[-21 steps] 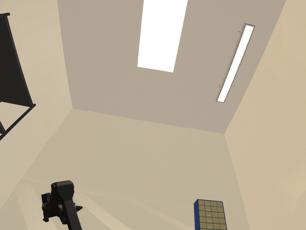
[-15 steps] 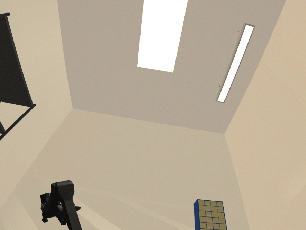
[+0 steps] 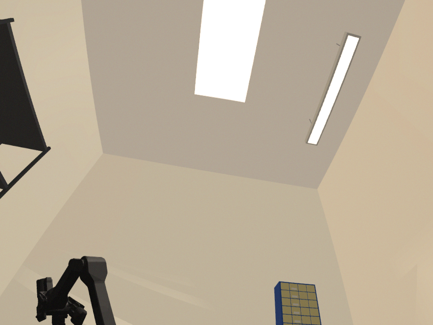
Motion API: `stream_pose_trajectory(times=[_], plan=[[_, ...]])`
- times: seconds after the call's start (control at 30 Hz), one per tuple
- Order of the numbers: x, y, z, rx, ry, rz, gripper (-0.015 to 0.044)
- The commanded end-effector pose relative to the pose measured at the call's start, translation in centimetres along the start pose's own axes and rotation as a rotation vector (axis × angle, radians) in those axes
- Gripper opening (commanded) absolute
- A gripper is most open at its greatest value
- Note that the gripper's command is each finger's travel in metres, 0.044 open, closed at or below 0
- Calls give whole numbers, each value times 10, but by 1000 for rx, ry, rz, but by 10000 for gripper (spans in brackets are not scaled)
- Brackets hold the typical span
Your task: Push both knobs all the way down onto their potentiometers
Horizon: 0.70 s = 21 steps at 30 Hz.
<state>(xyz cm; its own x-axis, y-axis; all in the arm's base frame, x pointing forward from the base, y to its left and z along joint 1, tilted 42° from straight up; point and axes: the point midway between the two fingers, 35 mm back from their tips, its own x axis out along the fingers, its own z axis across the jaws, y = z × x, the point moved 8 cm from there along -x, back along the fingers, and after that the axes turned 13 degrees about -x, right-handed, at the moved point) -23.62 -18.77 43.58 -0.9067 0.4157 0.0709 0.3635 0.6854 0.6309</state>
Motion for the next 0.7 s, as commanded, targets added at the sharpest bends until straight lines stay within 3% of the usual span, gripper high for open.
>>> stream_pose_trajectory(times=[0.0,0.67], plan=[[-17,-10,-7,53,53,-71,0],[-142,-46,-28,352,275,-551,0]])
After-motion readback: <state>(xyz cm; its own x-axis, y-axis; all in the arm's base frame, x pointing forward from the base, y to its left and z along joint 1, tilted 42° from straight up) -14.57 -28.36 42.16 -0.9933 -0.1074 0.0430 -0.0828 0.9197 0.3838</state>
